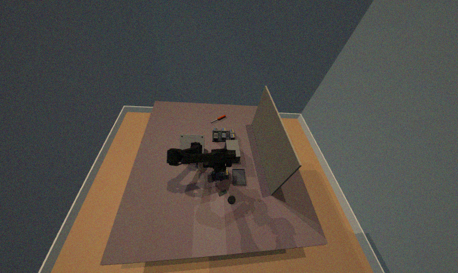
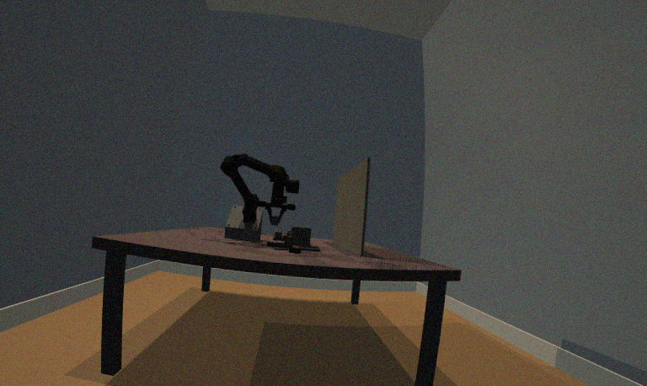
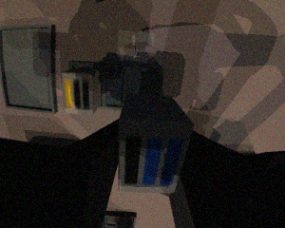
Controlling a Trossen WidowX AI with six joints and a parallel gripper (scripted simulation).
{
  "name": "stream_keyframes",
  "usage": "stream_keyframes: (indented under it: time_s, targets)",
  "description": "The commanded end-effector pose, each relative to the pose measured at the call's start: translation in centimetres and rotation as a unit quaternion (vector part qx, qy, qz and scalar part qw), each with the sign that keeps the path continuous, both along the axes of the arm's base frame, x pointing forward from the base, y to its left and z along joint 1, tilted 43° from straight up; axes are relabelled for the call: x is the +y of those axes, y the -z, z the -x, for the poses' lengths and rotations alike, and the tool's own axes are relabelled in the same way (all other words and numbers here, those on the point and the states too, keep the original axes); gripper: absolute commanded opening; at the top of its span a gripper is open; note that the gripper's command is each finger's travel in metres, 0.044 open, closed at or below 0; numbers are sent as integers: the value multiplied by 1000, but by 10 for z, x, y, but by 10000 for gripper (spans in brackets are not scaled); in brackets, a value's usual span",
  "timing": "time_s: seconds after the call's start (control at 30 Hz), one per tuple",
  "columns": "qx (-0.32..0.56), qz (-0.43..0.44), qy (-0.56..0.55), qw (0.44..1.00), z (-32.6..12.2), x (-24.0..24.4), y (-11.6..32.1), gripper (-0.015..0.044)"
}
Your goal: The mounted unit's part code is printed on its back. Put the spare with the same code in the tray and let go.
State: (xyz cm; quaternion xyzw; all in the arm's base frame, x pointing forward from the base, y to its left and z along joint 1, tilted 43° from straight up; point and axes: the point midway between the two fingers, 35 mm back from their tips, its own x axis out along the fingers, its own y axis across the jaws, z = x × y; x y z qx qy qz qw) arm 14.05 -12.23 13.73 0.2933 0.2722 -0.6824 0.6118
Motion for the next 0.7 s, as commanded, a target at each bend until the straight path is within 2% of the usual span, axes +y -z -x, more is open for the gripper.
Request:
stream_keyframes:
  time_s: [0.0,0.3,0.47,0.67]
  targets:
    - [-3,-4,-5,1000,-4,12,-14,0]
    - [-1,-2,-12,1000,-3,35,-44,0]
    - [-1,-2,-13,1000,-3,37,-47,0]
    - [-2,-2,-11,1000,-26,36,-55,0]
